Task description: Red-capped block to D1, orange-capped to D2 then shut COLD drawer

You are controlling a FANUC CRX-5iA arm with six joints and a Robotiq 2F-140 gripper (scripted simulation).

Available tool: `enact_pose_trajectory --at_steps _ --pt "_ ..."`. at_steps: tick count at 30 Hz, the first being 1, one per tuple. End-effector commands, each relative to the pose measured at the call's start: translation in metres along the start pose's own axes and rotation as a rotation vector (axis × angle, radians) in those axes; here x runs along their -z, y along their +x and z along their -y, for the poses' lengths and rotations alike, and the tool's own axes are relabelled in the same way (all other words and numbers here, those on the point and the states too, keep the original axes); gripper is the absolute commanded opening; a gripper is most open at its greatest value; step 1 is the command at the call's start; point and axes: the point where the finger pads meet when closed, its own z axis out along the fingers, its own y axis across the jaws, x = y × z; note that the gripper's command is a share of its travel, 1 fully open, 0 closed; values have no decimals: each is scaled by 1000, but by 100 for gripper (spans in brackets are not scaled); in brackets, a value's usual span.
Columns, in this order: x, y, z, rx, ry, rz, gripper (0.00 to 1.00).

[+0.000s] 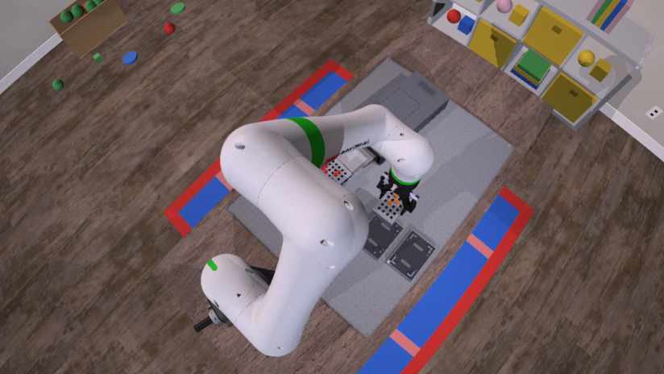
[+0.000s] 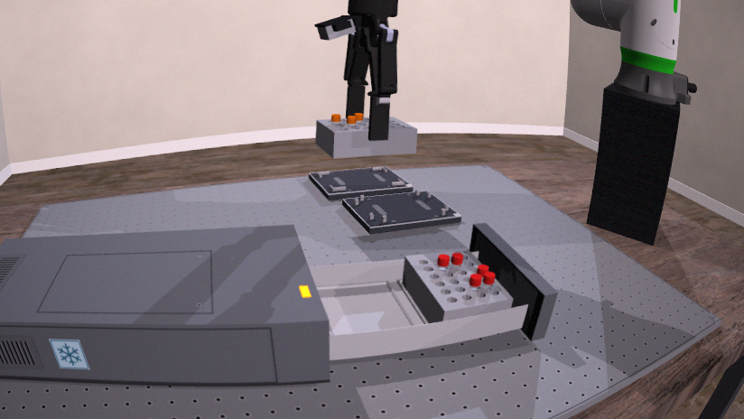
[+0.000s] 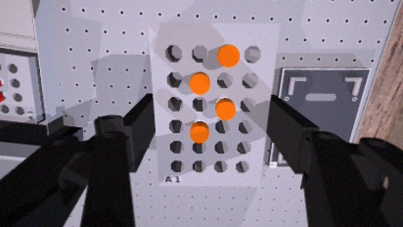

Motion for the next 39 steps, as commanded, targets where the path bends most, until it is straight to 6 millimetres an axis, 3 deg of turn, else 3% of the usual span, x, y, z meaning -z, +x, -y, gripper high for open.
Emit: enact_pose_trajectory --at_steps 1,39 --pt "1 0 -3 1 0 -2 10" --pt "1 -33 -88 1 0 -2 10"
